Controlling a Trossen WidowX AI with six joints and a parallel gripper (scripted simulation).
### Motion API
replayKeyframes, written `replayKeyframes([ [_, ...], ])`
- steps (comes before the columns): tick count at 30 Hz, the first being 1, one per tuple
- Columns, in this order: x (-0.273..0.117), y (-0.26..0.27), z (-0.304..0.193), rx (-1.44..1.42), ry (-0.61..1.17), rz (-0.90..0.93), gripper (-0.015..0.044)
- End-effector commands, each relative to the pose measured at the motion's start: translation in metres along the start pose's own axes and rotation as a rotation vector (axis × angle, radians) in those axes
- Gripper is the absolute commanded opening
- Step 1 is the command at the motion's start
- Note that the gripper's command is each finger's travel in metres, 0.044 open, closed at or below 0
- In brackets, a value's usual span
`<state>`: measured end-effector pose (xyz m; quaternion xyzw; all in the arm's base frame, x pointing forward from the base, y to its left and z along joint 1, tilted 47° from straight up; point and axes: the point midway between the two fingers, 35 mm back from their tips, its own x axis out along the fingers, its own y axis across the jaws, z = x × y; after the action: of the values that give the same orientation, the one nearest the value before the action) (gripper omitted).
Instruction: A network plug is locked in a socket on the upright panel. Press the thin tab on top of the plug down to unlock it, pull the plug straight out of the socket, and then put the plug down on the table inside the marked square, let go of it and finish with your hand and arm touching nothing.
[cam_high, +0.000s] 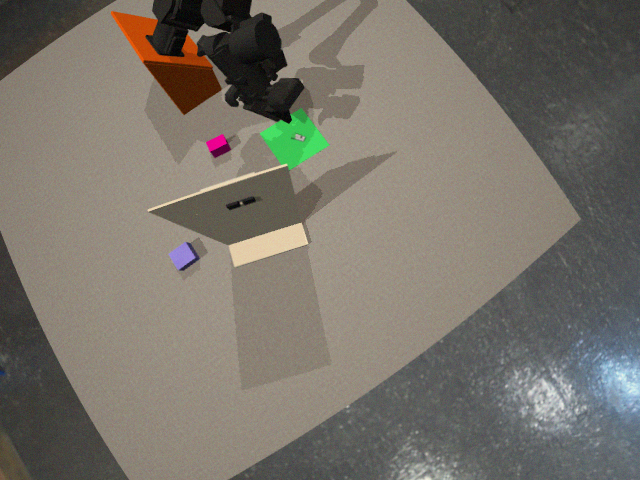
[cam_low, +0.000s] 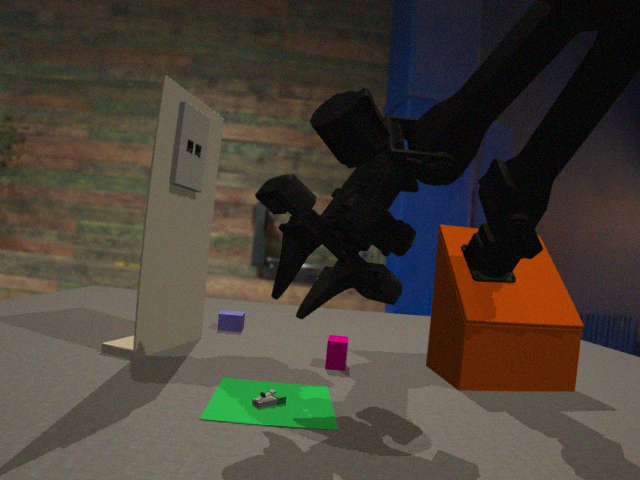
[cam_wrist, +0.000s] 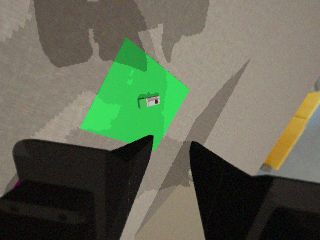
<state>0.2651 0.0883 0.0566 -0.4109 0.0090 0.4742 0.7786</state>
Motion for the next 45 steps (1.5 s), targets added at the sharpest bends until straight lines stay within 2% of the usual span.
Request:
replayKeyframes([
  [1, -0.003, -0.005, 0.002, -0.012, -0.006, -0.008, 0.0156],
  [28, -0.024, -0.012, 0.003, 0.003, -0.004, -0.007, 0.0156],
  [45, -0.054, -0.035, -0.007, 0.035, 0.015, 0.016, 0.0156],
])
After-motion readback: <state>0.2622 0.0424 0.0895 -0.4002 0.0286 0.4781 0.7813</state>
